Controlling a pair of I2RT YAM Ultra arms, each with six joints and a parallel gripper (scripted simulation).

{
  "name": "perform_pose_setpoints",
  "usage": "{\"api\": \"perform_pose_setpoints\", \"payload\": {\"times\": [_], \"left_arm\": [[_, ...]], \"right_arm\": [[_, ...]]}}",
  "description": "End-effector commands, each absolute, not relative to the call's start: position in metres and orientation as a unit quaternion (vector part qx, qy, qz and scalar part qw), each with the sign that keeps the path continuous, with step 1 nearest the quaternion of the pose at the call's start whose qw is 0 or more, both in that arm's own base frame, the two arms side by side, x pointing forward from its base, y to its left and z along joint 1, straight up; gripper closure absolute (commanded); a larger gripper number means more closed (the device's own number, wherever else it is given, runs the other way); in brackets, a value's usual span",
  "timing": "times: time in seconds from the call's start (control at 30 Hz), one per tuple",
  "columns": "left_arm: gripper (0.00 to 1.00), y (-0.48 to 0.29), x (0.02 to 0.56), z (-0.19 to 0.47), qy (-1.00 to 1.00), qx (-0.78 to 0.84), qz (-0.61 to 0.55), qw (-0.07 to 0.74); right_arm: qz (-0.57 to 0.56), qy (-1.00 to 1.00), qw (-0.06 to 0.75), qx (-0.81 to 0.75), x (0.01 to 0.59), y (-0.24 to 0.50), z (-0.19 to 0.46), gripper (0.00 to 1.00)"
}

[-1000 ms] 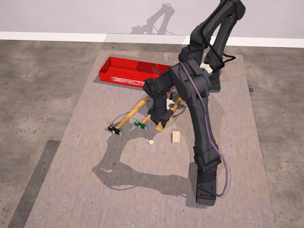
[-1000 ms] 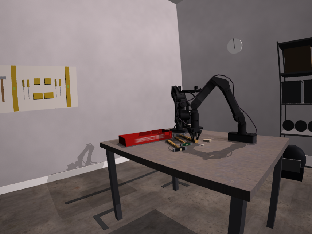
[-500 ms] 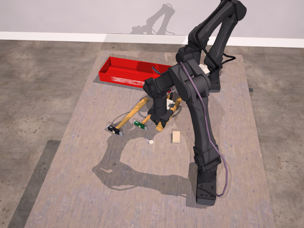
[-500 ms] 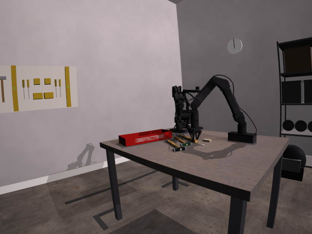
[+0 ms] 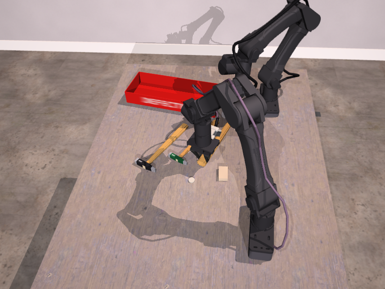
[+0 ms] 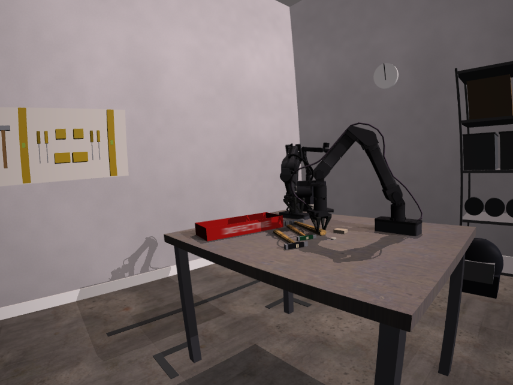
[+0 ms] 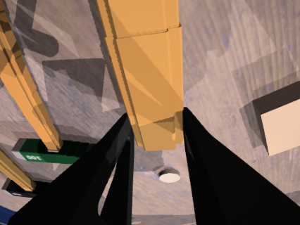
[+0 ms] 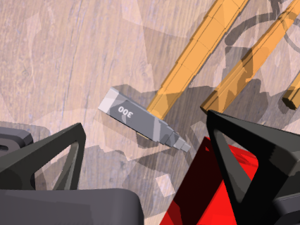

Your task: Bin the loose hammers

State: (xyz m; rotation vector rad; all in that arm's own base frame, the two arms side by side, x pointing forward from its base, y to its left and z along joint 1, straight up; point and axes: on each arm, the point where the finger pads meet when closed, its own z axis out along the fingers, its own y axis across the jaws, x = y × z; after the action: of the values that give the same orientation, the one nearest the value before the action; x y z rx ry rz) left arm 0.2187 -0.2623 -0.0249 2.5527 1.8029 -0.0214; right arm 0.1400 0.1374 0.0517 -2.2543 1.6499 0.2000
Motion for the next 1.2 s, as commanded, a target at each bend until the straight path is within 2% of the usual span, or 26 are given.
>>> {"api": "perform_pose_setpoints", "payload": {"times": [0.0, 0.4, 1.0, 1.1, 1.17], "left_arm": [[0.74, -0.26, 0.221, -0.022, 0.576, 0.818, 0.001, 0.007], [0.74, -0.26, 0.221, -0.022, 0.576, 0.818, 0.001, 0.007], [0.74, -0.26, 0.221, -0.022, 0.576, 0.818, 0.001, 0.007], [0.44, -0.255, 0.216, -0.023, 0.576, 0.818, 0.0, -0.002], [0.42, -0.257, 0.216, -0.017, 0.574, 0.819, 0.005, 0.006]], "right_arm": [[0.102, 0.652, 0.225, -0.717, 0.148, 0.147, 0.057, 0.0], [0.162, 0.77, 0.252, -0.563, 0.154, 0.134, 0.045, 0.0], [0.158, 0.776, 0.244, -0.559, 0.152, 0.129, 0.041, 0.0], [0.158, 0.776, 0.244, -0.559, 0.152, 0.129, 0.041, 0.0], [0.158, 0.776, 0.244, -0.559, 0.152, 0.129, 0.041, 0.0]]}}
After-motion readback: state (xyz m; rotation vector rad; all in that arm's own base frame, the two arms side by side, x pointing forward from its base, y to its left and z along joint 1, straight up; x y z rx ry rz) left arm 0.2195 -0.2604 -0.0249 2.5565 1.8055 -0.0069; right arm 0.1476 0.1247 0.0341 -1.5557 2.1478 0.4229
